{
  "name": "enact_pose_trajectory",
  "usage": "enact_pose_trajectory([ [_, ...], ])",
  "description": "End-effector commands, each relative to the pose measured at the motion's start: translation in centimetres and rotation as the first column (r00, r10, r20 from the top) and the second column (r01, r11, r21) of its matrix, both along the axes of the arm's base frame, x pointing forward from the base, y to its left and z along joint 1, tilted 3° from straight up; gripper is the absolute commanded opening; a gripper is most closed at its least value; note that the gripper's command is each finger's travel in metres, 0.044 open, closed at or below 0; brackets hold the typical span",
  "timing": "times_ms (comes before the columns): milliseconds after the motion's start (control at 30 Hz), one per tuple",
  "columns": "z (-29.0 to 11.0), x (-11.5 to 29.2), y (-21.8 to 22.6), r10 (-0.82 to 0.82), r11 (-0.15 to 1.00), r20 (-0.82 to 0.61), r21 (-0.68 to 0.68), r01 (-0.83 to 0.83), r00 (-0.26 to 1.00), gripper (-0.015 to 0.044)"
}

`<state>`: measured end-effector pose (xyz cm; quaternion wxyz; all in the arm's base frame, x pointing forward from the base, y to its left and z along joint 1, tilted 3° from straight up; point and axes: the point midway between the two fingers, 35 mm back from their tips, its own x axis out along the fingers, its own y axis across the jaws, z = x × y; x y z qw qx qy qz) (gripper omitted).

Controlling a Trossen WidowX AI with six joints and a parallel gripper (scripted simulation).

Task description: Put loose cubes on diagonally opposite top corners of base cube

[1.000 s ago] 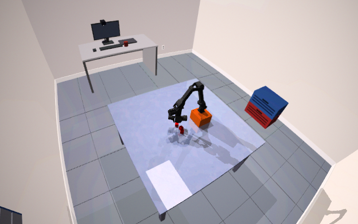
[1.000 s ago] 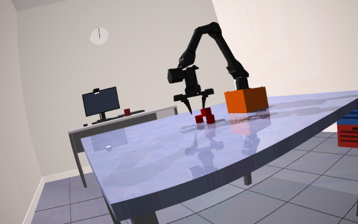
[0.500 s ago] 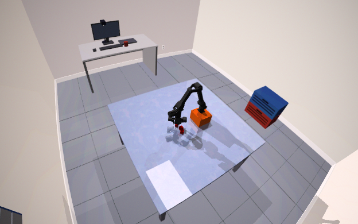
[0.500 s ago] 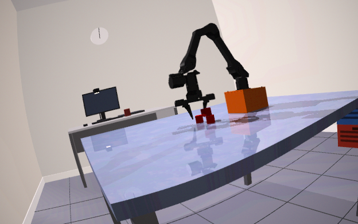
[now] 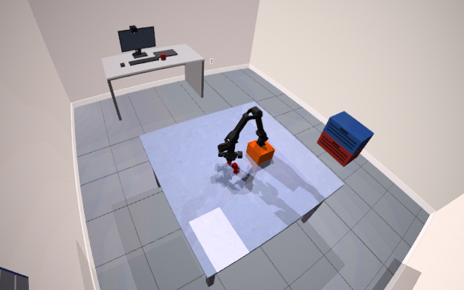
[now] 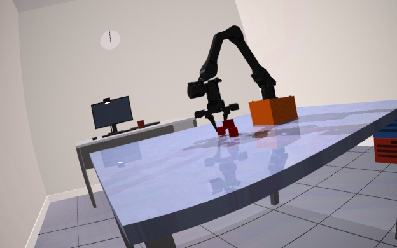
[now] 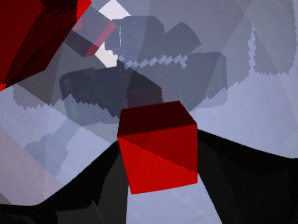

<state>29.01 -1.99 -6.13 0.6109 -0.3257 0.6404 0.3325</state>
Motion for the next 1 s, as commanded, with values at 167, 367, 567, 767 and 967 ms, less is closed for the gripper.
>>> enact_pose_trajectory([
  [167,2.4,0.6,-0.1,0.005,1.0,0.007,-0.006,-0.005,1.0,0.0105],
  [367,4.3,0.8,0.0,0.005,1.0,0.007,-0.006,-0.005,1.0,0.0105],
  [567,6.2,0.9,0.0,0.005,1.0,0.007,-0.006,-0.005,1.0,0.0105],
  [767,8.1,0.8,0.0,0.005,1.0,0.007,-0.006,-0.005,1.0,0.0105],
  [967,10.1,0.6,0.1,0.005,1.0,0.007,-0.006,-0.005,1.0,0.0105],
])
